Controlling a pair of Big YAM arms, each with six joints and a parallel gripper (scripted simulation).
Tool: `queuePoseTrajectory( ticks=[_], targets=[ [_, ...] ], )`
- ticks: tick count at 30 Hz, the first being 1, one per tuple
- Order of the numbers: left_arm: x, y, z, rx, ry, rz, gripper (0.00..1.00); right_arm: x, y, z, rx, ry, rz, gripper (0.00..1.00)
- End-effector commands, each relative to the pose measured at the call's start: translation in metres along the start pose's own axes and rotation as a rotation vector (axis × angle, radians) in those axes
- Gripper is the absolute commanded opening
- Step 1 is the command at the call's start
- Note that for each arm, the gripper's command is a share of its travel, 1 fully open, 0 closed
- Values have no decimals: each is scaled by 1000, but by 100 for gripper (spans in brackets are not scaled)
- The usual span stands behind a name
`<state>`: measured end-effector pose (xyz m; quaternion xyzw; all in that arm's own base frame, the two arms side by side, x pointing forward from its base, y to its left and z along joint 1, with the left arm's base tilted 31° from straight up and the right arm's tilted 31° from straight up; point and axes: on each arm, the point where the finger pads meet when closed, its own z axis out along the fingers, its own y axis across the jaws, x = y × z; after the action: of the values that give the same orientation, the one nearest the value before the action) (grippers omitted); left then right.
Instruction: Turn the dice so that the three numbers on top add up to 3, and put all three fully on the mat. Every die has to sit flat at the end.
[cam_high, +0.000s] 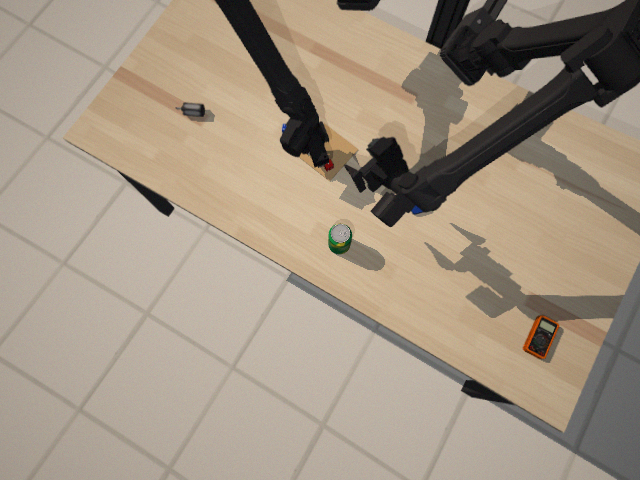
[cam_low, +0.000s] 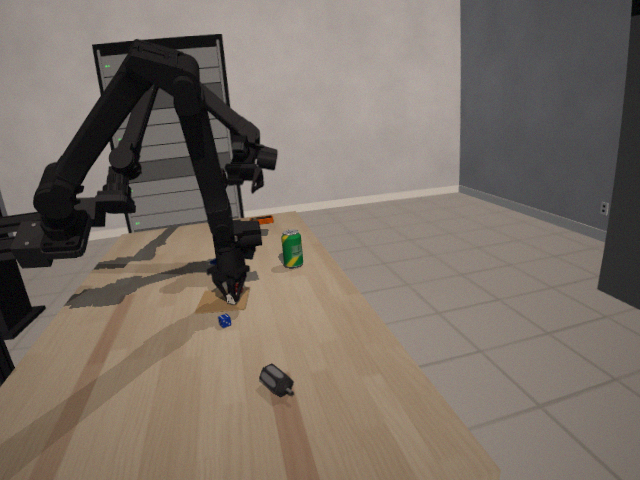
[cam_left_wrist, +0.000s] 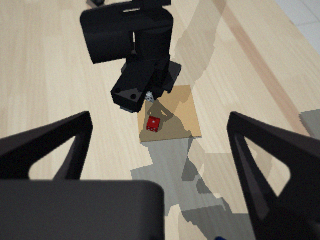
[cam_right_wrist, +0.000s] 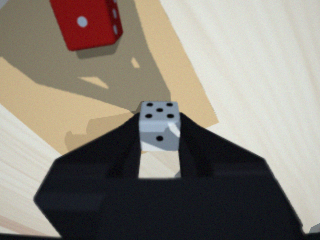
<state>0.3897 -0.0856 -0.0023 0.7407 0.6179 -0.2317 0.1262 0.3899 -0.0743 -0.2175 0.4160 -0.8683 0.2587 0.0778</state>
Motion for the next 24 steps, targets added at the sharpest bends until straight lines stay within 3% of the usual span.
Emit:
queuePoseTrajectory(
  ticks=[1, 12, 14, 15, 19, 24],
  targets=[
    [6, 4, -13, -74, -3, -56, 100, -3, -8, 12, 5, -10, 18, 20],
    [11, 0, -12, -112, -15, -107, 100, -3, -8, 11, 7, -11, 19, 20],
    [12, 0, -13, -122, -18, -118, 100, -7, -9, 3, 15, -17, 6, 43],
    [13, -1, -13, -126, -20, -123, 100, -7, -9, 3, 15, -17, 6, 49],
    [14, -3, -13, -142, -33, -145, 100, 9, -14, -7, 1, -2, 0, 49],
    [14, -6, -14, -161, -47, -169, 100, 0, -9, -30, 15, -12, -7, 49]
  ],
)
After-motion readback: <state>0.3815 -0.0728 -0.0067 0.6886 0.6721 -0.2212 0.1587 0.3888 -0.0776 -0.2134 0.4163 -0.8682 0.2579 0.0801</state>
